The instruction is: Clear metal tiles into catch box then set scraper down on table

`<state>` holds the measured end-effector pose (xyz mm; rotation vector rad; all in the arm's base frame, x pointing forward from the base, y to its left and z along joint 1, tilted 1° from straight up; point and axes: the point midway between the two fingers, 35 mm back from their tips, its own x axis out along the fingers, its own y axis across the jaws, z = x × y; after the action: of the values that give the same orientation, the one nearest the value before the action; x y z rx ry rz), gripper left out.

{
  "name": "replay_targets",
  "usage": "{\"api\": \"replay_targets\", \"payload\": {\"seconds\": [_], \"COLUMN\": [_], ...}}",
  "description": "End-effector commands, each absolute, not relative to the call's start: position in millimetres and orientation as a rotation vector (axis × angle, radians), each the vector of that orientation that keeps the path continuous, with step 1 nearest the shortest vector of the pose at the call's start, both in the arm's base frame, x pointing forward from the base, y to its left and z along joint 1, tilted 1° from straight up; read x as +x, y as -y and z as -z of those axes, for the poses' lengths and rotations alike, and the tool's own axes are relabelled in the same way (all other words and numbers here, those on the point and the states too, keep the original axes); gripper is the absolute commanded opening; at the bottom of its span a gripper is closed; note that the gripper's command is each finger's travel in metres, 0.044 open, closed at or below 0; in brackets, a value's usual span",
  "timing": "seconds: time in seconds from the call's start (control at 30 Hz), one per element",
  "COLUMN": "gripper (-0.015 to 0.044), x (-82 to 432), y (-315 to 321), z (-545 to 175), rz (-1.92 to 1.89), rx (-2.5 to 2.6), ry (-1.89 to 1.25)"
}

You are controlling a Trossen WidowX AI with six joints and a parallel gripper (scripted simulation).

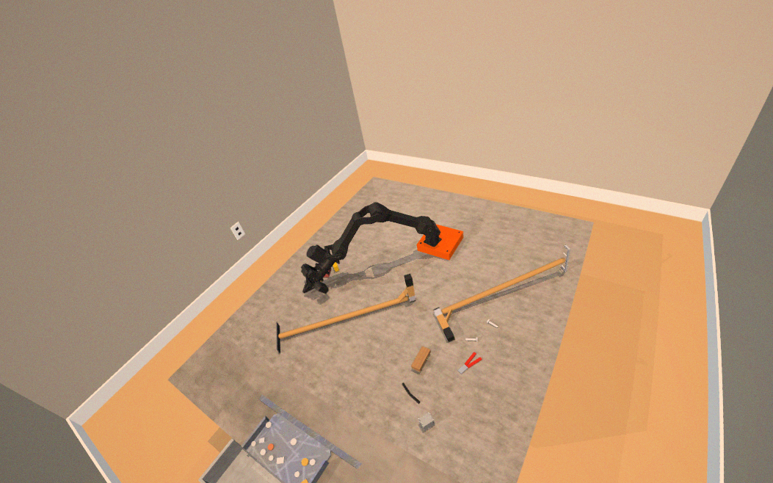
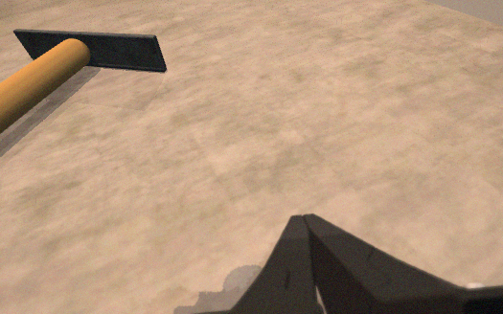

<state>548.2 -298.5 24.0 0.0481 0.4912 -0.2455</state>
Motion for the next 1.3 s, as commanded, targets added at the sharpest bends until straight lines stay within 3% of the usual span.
{"api": "replay_targets", "payload": {"seconds": [0.0, 1.27], "gripper": [0.0000, 0.0000], "x": [536, 482], "y": [303, 335], "z": [-11, -9], "rz": [0.246, 0.247], "rx": [0.059, 0.055], "ry": [-0.517, -0.513]}}
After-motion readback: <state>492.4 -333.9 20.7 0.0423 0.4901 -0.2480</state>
